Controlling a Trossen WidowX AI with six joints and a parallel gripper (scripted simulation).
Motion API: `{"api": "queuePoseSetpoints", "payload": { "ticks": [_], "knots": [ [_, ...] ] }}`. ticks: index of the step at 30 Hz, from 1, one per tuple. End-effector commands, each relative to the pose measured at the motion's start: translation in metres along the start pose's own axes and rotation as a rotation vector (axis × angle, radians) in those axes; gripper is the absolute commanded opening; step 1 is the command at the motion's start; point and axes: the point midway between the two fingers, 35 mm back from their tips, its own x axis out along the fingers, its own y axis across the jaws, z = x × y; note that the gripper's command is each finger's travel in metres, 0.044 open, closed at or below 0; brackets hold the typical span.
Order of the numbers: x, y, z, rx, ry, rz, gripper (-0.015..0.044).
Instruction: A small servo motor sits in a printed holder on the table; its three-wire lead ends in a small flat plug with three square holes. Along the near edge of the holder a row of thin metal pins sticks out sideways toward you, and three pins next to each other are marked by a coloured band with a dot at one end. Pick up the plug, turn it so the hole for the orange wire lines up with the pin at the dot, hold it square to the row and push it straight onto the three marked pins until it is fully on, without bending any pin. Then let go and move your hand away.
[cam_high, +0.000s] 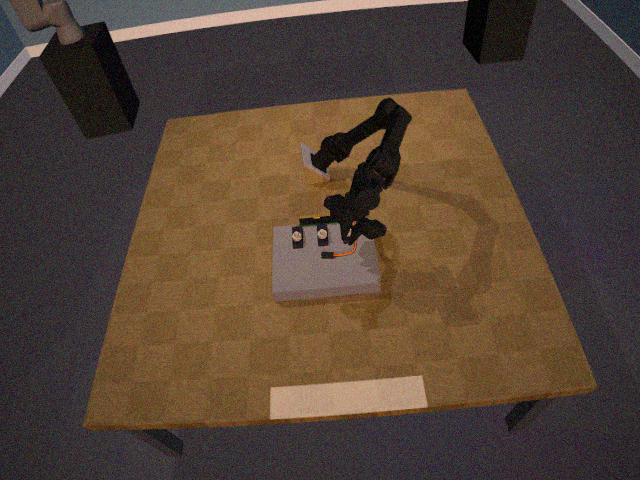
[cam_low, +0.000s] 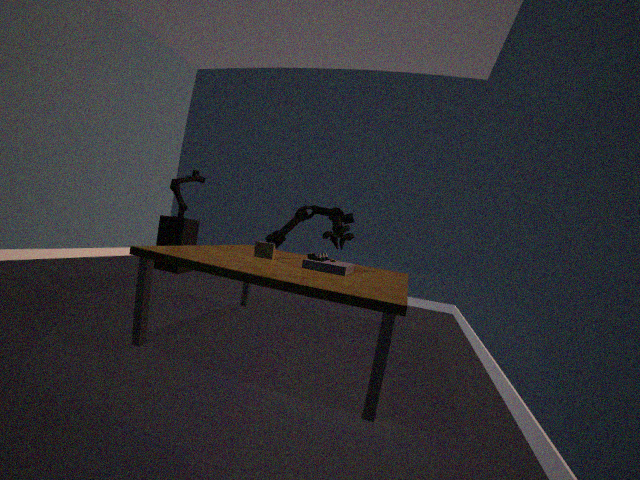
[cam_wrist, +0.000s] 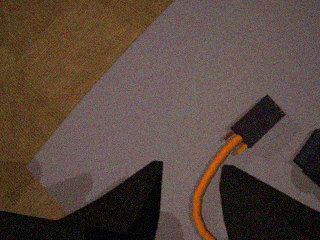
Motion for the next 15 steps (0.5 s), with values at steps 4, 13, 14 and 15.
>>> {"api": "queuePoseSetpoints", "payload": {
  "ticks": [4,13,14,15],
  "knots": [
    [0.014,-0.011,0.008,0.199,0.114,-0.058,0.0115],
    [0.028,-0.026,0.018,0.460,0.245,-0.138,0.0115],
    [0.030,-0.028,0.019,0.490,0.259,-0.147,0.0115],
    [0.031,-0.029,0.020,0.519,0.273,-0.156,0.0115]
  ]
}}
